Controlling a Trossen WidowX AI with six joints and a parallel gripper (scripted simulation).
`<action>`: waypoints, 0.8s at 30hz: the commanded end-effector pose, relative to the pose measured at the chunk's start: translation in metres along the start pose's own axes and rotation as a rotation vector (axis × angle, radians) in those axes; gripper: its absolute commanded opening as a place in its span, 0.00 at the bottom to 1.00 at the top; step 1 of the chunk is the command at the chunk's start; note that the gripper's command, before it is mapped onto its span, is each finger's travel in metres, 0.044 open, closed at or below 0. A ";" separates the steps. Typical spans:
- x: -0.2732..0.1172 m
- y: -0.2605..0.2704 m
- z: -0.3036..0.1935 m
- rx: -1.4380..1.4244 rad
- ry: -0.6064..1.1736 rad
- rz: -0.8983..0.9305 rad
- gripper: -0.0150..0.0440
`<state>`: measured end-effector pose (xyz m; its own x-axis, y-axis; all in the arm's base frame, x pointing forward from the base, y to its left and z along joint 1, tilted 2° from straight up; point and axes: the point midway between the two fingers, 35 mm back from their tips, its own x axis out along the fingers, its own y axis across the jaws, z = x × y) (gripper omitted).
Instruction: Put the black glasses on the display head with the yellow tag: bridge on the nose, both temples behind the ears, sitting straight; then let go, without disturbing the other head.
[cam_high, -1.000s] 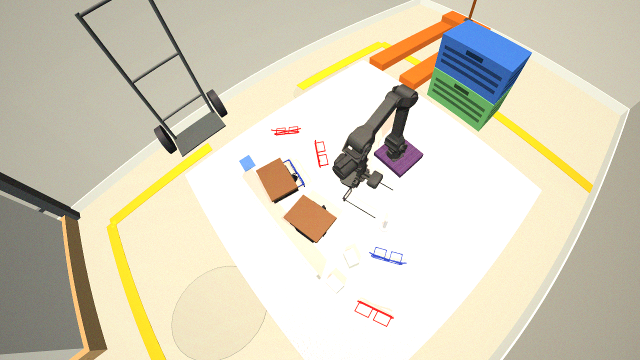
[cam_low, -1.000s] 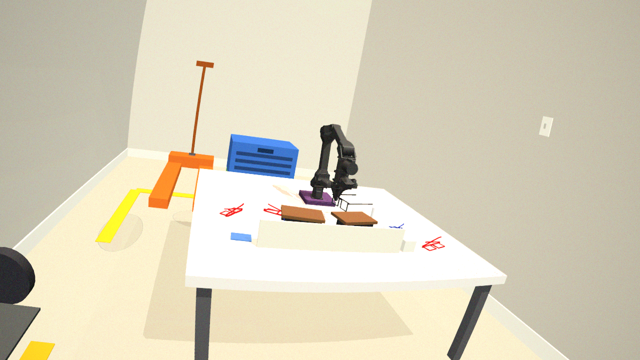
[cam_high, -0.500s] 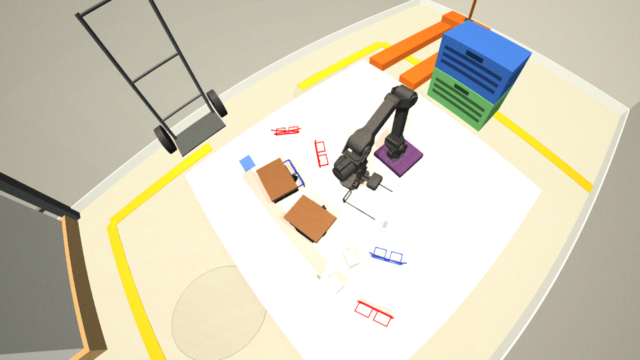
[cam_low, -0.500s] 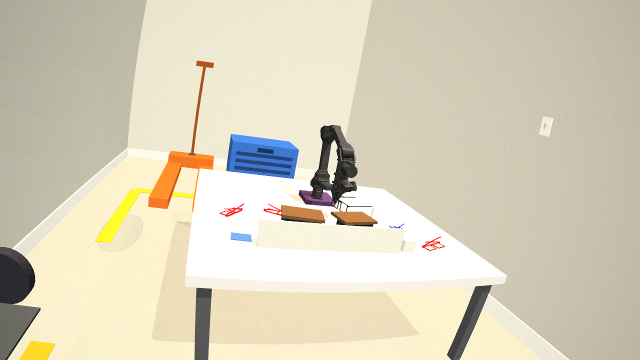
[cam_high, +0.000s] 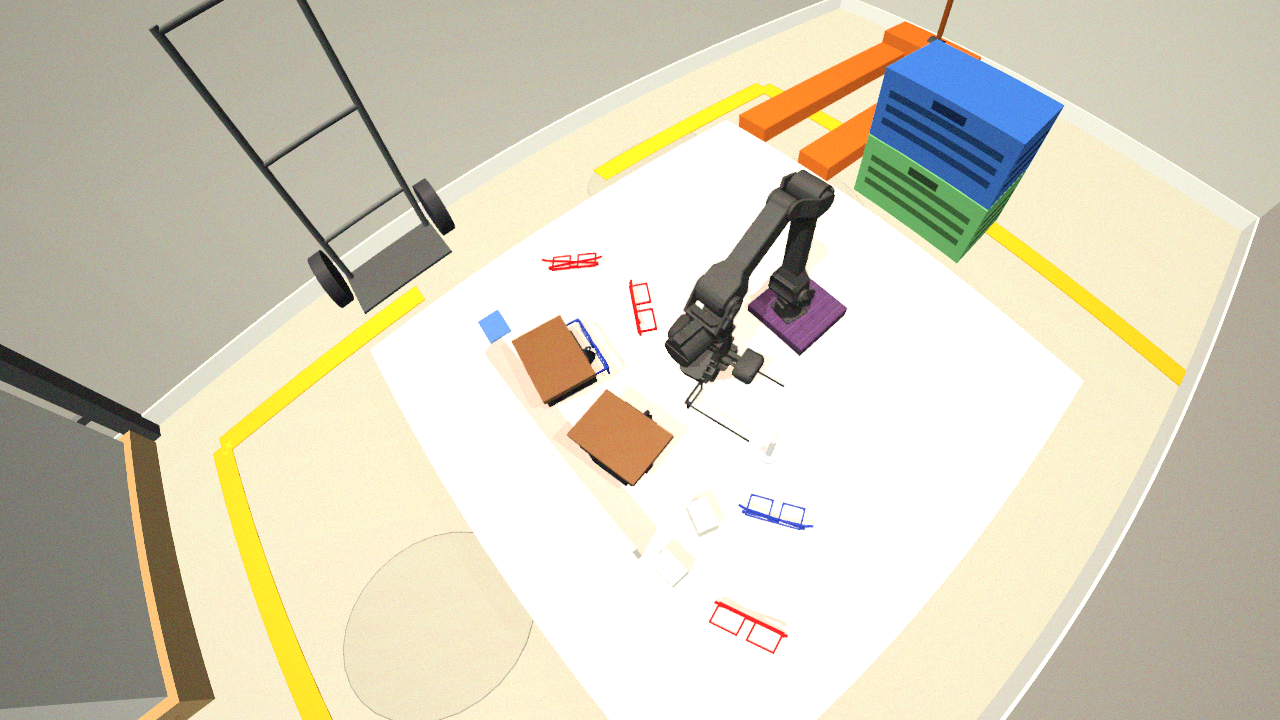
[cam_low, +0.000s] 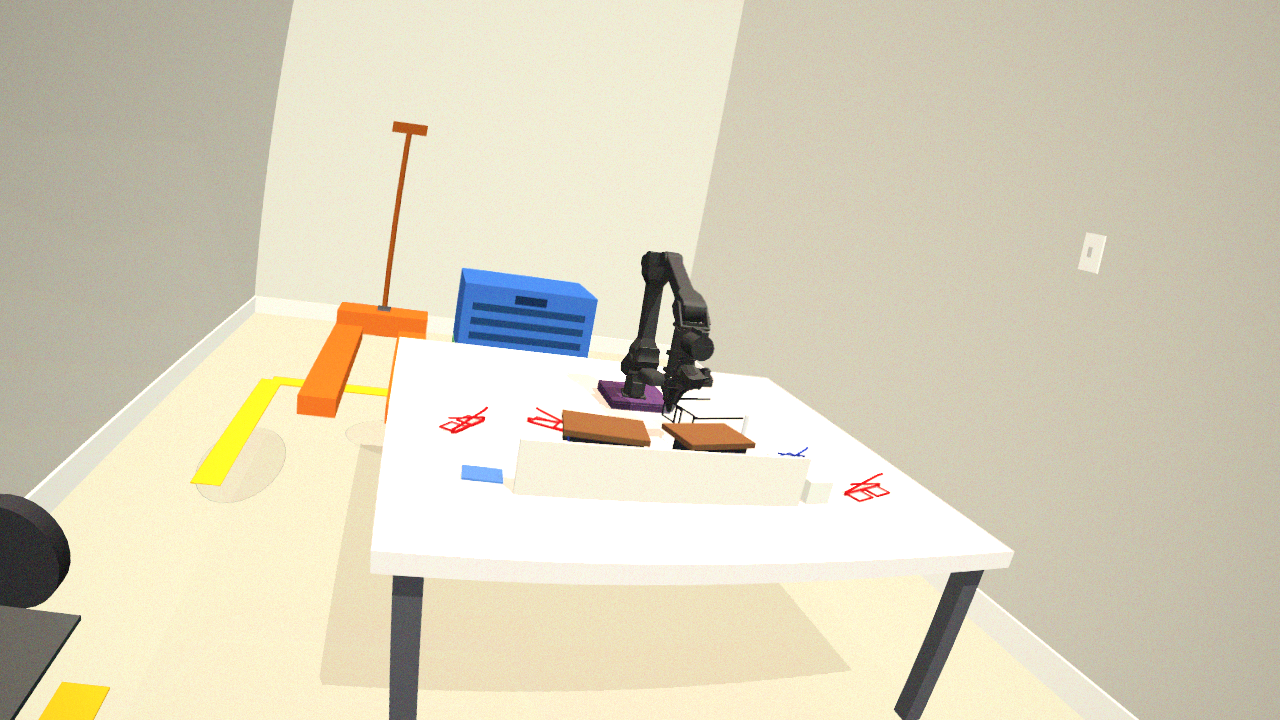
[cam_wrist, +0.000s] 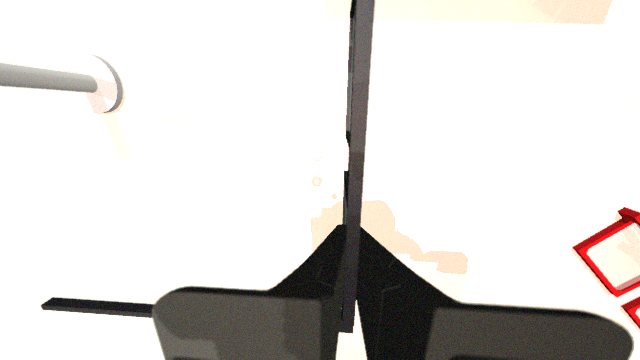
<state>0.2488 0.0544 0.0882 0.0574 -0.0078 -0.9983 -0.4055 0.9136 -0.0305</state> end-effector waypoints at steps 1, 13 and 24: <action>0.006 0.001 -0.001 -0.004 0.006 0.005 0.25; 0.015 0.001 -0.001 -0.004 0.006 0.005 0.25; 0.024 0.001 -0.002 -0.004 0.007 0.005 0.25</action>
<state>0.2489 0.0540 0.0687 0.0573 -0.0079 -0.9983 -0.4055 0.9136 -0.0305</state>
